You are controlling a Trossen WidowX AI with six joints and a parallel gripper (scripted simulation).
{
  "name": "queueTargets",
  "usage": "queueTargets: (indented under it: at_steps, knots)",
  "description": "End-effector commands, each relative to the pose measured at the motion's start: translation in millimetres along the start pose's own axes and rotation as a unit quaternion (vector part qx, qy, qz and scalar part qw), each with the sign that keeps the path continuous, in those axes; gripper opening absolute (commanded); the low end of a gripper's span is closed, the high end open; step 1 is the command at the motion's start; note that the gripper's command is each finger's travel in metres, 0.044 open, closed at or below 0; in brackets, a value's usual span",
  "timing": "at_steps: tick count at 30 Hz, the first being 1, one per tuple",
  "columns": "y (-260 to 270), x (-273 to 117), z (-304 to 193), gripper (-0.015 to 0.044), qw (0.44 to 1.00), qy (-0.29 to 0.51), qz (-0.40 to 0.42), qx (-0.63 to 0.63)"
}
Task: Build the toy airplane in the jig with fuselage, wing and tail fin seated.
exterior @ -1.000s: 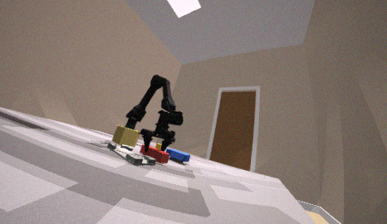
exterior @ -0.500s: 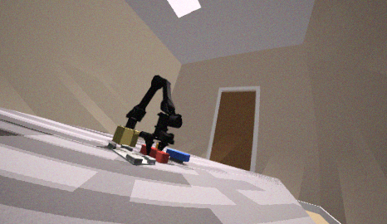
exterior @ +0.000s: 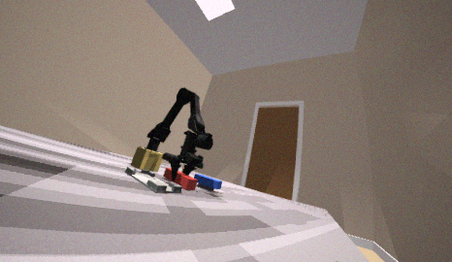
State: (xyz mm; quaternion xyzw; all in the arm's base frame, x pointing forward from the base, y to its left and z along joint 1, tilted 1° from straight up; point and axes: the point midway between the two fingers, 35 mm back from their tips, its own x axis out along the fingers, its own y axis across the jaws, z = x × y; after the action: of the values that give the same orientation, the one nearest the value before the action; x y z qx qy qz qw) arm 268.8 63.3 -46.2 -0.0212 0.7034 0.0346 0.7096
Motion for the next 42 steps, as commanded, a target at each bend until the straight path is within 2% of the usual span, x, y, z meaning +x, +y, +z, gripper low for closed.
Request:
queueTargets:
  at_steps: [1,36,42]
  knots:
    - [1,-14,7,0.0,1.0,-0.011,0.002,-0.001]
    - [0,-122,2,0.0,1.0,-0.011,0.002,-0.001]
    - [-1,-126,1,0.0,1.0,-0.011,0.002,-0.001]
